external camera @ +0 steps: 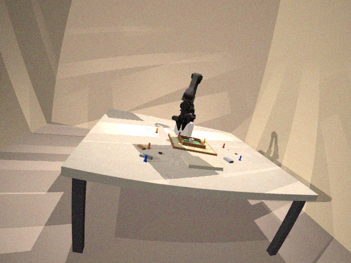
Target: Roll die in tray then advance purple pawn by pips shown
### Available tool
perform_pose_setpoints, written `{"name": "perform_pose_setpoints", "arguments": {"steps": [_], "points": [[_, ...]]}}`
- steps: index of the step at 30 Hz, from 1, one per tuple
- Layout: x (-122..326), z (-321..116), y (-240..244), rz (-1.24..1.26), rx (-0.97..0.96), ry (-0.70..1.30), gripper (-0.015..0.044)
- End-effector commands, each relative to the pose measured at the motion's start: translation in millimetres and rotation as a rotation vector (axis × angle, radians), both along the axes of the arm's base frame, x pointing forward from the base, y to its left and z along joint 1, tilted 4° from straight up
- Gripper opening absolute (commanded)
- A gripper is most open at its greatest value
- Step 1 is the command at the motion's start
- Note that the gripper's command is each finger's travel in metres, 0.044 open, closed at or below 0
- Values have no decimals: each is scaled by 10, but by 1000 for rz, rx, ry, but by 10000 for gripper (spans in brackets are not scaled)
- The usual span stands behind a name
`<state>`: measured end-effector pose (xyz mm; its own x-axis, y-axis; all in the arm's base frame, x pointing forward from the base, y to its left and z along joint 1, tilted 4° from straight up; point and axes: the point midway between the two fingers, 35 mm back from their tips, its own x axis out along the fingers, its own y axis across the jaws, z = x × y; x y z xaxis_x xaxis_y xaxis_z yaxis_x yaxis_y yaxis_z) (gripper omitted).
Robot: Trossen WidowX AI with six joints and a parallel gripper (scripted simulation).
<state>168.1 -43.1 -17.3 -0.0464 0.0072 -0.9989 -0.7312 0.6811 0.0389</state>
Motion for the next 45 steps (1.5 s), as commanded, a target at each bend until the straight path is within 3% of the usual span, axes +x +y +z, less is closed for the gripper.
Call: {"name": "perform_pose_setpoints", "arguments": {"steps": [1, 21, 27, 37, 45], "points": [[-23, -77, -3, 3, -2, 9, 200], [-48, -368, 7, 3, -2, 9, 200], [-48, -368, 7, 3, -2, 9, 43], [-33, -332, 2, 3, -2, 9, 0], [79, 135, -41, 3, -3, 8, 0]]}}
